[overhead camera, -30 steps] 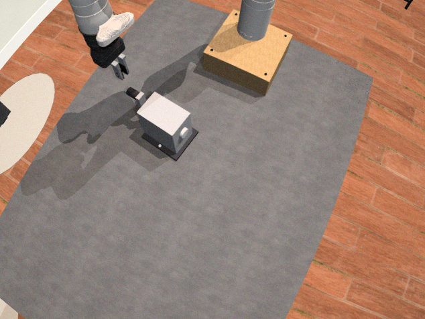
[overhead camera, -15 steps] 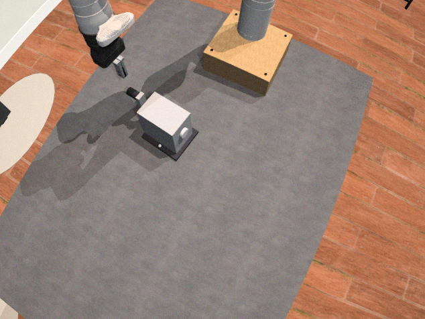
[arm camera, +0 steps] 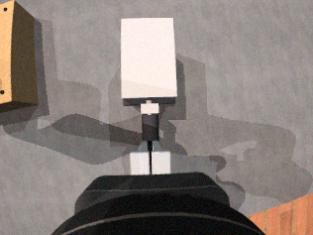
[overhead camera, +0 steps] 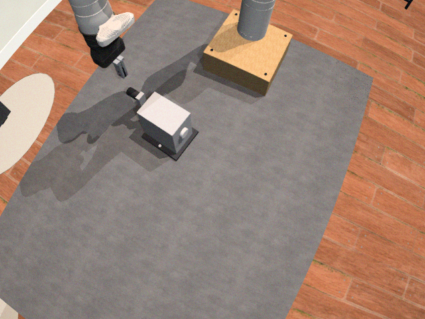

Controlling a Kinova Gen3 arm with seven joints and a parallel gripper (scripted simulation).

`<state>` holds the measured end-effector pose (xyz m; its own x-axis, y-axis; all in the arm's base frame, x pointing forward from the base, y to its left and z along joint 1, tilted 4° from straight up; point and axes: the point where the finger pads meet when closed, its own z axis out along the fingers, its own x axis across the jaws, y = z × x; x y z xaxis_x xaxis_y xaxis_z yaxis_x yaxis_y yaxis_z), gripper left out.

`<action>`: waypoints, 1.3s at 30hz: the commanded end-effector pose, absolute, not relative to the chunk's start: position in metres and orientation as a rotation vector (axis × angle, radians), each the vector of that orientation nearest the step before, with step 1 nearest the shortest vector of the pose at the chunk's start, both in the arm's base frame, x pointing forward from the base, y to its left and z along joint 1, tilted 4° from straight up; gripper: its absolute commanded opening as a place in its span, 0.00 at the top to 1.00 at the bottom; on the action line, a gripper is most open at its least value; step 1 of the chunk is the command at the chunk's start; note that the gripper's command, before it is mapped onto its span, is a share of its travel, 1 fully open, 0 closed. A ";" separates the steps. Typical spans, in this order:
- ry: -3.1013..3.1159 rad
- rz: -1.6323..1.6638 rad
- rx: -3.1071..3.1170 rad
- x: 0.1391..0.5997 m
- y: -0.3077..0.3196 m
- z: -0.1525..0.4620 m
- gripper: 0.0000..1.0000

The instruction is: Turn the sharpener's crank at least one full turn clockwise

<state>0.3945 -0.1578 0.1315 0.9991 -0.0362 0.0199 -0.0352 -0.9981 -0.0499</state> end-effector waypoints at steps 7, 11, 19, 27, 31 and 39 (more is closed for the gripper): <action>0.055 -0.050 -3.090 0.397 -0.157 0.133 0.03; 0.055 -0.050 -3.090 0.397 -0.157 0.133 0.03; 0.055 -0.050 -3.090 0.397 -0.157 0.133 0.03; 0.055 -0.050 -3.090 0.397 -0.157 0.133 0.03; 0.055 -0.050 -3.090 0.397 -0.157 0.133 0.03; 0.055 -0.049 -3.090 0.397 -0.157 0.133 0.03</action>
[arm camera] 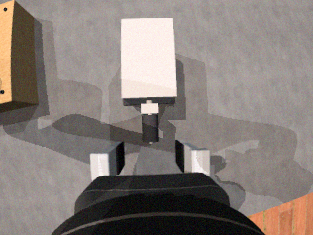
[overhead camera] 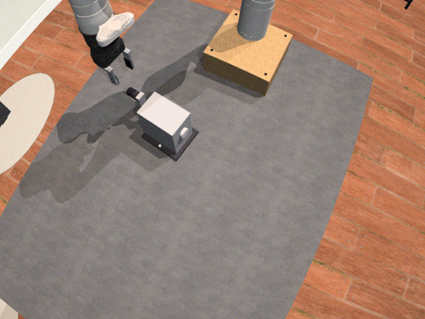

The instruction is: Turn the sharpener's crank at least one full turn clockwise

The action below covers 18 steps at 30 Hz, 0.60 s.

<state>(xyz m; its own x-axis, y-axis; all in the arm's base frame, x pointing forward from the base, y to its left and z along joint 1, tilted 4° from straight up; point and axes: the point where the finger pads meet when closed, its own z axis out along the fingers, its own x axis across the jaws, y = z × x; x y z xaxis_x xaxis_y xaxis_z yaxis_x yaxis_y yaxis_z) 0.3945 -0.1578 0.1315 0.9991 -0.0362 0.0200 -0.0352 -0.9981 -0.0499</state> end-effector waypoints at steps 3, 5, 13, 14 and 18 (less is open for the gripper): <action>0.055 -0.048 -3.090 0.397 -0.157 0.132 0.03; 0.055 -0.047 -3.090 0.397 -0.157 0.131 0.03; 0.055 -0.038 -3.090 0.396 -0.156 0.125 0.03; 0.055 -0.043 -3.090 0.397 -0.157 0.125 0.03; 0.056 -0.035 -3.089 0.395 -0.156 0.120 0.03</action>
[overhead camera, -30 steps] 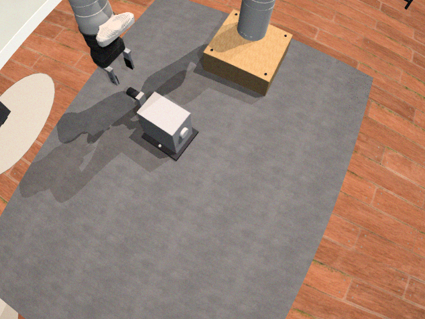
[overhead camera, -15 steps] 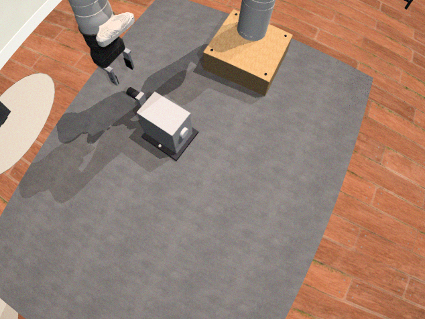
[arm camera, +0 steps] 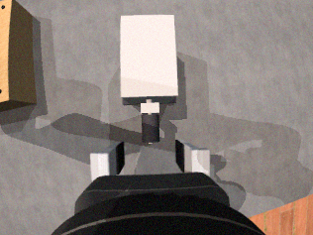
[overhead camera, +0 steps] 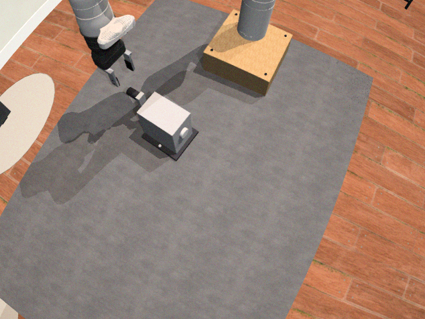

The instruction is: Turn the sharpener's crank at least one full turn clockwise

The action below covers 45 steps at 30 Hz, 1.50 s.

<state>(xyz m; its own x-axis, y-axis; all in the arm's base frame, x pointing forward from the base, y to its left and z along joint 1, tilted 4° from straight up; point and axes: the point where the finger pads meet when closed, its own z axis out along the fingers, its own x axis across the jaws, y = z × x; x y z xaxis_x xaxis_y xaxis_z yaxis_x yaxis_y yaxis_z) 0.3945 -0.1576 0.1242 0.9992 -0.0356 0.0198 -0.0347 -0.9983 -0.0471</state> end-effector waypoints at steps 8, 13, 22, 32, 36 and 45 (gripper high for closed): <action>0.055 -0.035 -3.089 0.396 -0.156 0.108 0.03; 0.055 -0.037 -3.089 0.396 -0.156 0.104 0.03; 0.055 -0.035 -3.089 0.396 -0.155 0.091 0.03; 0.055 -0.037 -3.089 0.397 -0.155 0.084 0.03; 0.053 -0.040 -3.089 0.398 -0.155 0.083 0.03; 0.053 -0.043 -3.088 0.398 -0.155 0.082 0.03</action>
